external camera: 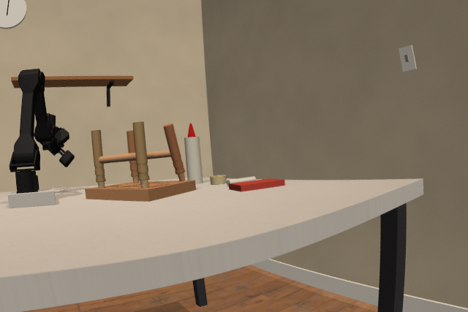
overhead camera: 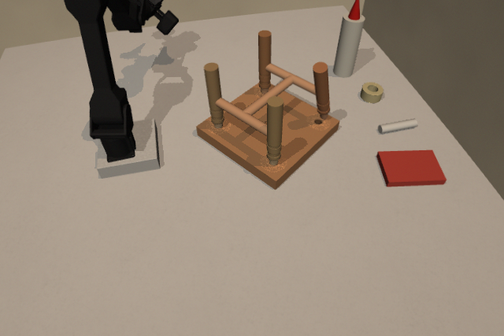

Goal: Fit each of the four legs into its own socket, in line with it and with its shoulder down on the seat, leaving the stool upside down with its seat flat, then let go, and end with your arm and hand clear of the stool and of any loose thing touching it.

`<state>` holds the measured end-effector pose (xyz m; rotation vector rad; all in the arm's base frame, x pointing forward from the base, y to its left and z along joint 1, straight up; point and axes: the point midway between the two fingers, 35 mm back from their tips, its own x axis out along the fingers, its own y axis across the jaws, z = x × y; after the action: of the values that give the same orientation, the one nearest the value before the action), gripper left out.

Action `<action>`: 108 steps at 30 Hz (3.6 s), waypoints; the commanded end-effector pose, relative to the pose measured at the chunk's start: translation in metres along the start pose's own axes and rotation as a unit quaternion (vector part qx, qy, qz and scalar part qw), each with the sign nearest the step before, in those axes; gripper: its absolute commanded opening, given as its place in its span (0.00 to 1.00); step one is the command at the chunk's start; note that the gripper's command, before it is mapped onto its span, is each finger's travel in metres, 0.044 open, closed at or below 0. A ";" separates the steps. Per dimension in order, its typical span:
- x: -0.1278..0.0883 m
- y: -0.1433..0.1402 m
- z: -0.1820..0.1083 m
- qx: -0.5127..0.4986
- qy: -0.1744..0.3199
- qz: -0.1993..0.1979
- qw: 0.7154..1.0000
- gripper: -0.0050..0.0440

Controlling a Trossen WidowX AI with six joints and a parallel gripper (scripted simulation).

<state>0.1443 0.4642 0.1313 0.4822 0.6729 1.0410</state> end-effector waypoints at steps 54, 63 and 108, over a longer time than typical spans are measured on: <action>-0.112 -0.265 0.304 0.206 -0.044 -0.322 0.923 1.00; -0.189 -0.304 0.341 0.282 -0.064 -0.361 0.886 1.00; -0.380 -0.354 0.326 0.521 -0.079 -0.422 0.738 1.00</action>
<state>0.4675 -0.0479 0.2351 1.0726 1.1536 -0.3427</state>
